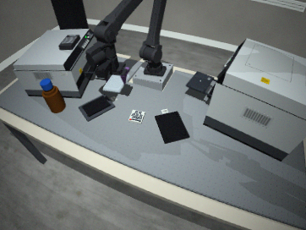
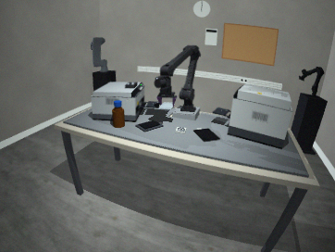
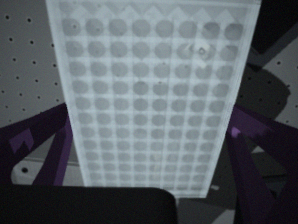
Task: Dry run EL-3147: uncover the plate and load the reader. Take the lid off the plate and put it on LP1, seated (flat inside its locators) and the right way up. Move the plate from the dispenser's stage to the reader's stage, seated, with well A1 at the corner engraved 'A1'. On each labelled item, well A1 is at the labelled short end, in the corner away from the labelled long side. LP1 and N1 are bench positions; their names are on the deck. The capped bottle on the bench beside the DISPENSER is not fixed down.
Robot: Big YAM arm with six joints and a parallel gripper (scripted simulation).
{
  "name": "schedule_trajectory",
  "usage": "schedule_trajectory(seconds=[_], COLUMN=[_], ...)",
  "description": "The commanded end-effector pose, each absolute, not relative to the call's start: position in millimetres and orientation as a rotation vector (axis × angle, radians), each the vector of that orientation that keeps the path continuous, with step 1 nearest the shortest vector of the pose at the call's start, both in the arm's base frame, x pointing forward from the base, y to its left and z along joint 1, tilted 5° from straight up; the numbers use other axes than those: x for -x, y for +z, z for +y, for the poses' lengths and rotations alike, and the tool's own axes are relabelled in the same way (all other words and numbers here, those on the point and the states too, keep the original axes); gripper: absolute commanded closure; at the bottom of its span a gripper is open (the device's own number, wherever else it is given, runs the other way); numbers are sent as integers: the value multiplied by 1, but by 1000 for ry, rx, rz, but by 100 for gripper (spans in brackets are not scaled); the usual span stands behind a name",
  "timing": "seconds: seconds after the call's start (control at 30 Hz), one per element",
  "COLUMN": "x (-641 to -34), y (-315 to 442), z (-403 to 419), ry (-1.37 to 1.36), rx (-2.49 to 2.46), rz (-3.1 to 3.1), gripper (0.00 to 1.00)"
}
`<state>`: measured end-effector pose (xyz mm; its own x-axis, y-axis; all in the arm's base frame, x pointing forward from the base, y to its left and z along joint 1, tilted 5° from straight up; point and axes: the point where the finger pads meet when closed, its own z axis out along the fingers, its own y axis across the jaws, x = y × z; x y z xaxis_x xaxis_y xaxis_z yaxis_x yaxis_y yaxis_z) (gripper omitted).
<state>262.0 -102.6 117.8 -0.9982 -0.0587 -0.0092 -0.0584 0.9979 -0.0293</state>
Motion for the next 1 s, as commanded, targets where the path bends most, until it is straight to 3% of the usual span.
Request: schedule_trajectory(seconds=[0.0, 0.97], x=[-282, -304], y=[140, 147], z=[-105, -29], ry=[-76, -58], rx=[45, -17], rz=[3097, 3093], gripper=[14, 14])
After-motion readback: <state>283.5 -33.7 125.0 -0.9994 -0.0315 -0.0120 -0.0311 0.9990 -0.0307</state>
